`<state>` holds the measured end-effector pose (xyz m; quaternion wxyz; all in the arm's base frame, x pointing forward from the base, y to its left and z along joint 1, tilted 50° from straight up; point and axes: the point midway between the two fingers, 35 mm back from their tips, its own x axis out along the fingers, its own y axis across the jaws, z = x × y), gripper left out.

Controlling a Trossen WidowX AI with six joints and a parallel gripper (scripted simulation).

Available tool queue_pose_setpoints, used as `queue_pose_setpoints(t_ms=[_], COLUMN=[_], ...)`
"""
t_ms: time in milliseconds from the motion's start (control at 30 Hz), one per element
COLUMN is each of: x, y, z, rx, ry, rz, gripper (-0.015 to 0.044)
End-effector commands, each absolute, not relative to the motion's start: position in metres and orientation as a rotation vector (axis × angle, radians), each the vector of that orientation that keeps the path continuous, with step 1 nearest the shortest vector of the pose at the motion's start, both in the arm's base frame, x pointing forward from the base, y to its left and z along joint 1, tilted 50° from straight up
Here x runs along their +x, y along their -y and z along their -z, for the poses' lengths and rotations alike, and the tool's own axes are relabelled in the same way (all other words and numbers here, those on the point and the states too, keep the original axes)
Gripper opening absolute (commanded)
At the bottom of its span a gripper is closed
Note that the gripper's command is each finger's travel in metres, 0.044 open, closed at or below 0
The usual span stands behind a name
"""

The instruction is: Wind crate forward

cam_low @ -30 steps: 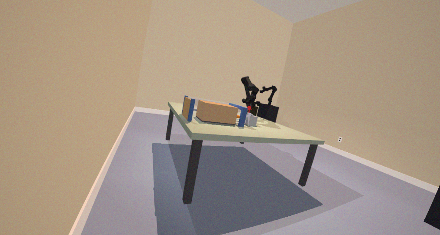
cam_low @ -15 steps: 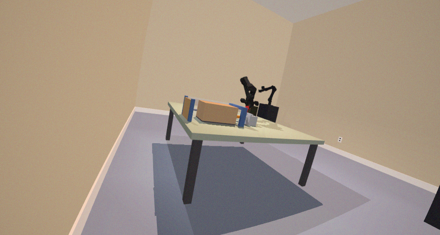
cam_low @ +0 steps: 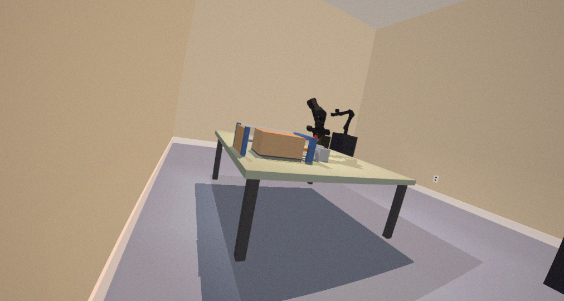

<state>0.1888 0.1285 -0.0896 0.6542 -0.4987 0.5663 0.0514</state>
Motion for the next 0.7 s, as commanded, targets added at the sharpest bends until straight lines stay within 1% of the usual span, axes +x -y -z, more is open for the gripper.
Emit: queue_pose_setpoints(t_ms=[0,667], x=[0.199,0.219], y=[-0.128,-0.131], z=[0.09,0.093], rx=[-1.127,-1.127], ry=[-1.271,-1.27], rz=[-0.099,-0.099], gripper=[0.0,0.0])
